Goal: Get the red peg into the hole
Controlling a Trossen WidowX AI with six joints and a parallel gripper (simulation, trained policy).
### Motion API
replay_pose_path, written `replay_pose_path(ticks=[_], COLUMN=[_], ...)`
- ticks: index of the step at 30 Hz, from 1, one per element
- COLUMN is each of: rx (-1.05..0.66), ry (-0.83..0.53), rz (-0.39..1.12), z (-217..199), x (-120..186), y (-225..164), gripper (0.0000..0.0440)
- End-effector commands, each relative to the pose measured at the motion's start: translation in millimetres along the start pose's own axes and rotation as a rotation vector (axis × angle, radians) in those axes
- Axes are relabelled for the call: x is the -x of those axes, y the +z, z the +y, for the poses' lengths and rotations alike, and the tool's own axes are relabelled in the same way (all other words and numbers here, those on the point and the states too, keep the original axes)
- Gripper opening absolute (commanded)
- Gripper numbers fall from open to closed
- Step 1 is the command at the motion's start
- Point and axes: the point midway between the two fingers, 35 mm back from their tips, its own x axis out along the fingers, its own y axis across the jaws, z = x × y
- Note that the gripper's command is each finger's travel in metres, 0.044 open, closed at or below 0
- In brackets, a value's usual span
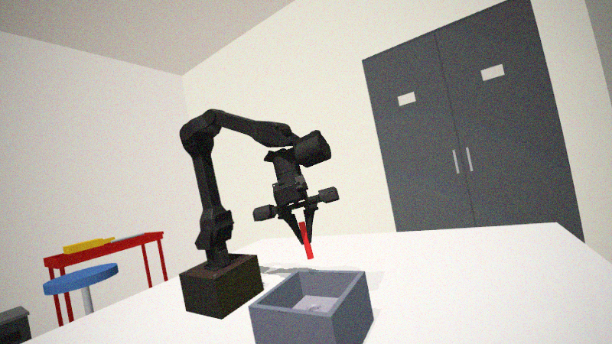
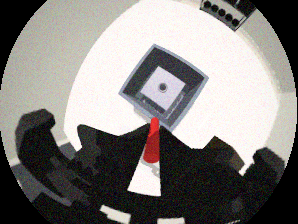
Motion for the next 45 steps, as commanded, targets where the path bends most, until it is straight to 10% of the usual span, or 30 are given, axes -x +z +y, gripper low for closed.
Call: replay_pose_path(ticks=[1,26,45], rx=[-0.018,-0.115,-0.065], ry=[0.001,-0.042,-0.059], rz=[-0.008,0.041,0.041], z=[1,-2,11], x=[-4,-64,-93], y=[13,70,103], gripper=[0.0,0.0019,0.0379])
